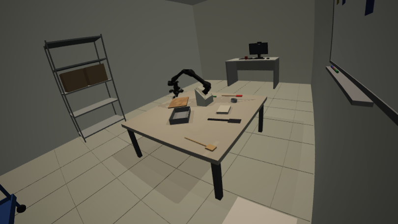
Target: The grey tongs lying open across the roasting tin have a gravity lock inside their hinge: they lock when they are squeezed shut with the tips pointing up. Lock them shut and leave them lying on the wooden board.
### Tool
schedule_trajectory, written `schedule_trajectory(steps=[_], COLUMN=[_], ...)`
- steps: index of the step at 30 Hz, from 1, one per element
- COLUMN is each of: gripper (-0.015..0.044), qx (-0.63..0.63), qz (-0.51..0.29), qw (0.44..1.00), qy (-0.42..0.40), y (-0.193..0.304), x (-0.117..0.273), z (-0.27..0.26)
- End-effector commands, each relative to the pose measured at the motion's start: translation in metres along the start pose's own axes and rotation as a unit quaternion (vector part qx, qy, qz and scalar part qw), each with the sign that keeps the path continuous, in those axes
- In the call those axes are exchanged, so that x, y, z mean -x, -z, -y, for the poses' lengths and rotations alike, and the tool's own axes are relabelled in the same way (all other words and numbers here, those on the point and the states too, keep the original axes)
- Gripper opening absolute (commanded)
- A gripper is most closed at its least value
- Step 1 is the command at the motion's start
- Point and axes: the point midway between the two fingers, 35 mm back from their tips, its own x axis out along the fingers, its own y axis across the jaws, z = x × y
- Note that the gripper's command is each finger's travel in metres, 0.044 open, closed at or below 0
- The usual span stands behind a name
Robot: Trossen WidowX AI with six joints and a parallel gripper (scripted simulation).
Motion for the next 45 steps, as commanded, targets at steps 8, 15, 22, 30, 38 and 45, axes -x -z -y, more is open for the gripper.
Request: schedule_trajectory(steps=[8,15,22,30,38,45], gripper=[-0.015,-0.015,-0.015,-0.015,-0.0097,0.0086], qx=[-0.001,-0.001,-0.001,0.0,0.001,0.001], qz=[0.001,0.002,0.003,0.003,0.004,0.004], qw=[1.0,1.0,1.0,1.0,1.0,1.0], qy=[-0.011,-0.017,-0.022,-0.027,-0.025,-0.025], y=[0.001,0.002,0.002,0.003,0.002,0.002], x=[-0.019,-0.03,-0.041,-0.051,-0.05,-0.05], z=[0.003,0.006,0.009,0.013,0.013,0.013])
